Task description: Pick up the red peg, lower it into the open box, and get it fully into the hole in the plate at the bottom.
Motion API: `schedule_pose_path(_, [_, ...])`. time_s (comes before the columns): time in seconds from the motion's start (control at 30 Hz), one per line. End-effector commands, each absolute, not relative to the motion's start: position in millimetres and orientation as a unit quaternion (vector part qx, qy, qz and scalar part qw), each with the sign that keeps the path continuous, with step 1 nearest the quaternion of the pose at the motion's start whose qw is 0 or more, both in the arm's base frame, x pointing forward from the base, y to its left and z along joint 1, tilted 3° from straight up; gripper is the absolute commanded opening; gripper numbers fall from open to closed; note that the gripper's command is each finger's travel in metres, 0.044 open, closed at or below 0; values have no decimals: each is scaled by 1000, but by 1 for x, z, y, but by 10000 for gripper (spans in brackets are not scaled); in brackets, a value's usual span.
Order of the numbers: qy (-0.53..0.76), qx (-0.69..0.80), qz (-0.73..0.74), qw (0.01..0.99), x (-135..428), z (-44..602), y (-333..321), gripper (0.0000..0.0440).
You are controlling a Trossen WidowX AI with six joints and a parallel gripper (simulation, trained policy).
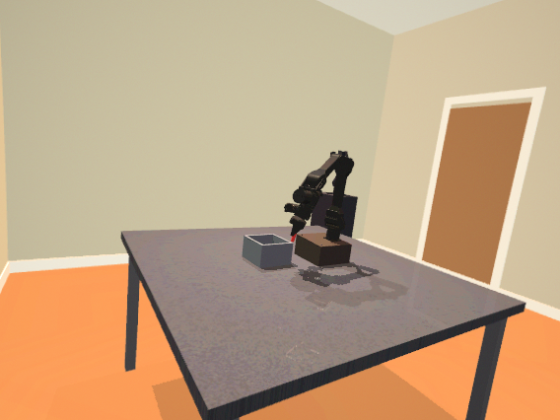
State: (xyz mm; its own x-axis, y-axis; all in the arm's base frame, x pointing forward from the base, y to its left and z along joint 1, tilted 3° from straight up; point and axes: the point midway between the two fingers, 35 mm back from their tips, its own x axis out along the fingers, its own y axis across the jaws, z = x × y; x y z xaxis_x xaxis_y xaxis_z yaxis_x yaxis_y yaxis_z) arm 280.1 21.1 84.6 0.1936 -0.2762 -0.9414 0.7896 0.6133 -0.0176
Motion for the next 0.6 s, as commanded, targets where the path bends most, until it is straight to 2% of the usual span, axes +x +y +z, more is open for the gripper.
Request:
schedule_pose_path(0.0, [522, 247, -371, 728, 286, 87, 7, 0])
schedule_pose_path(0.57, [508, 286, -398, 708, 315, 80, -57, 0])
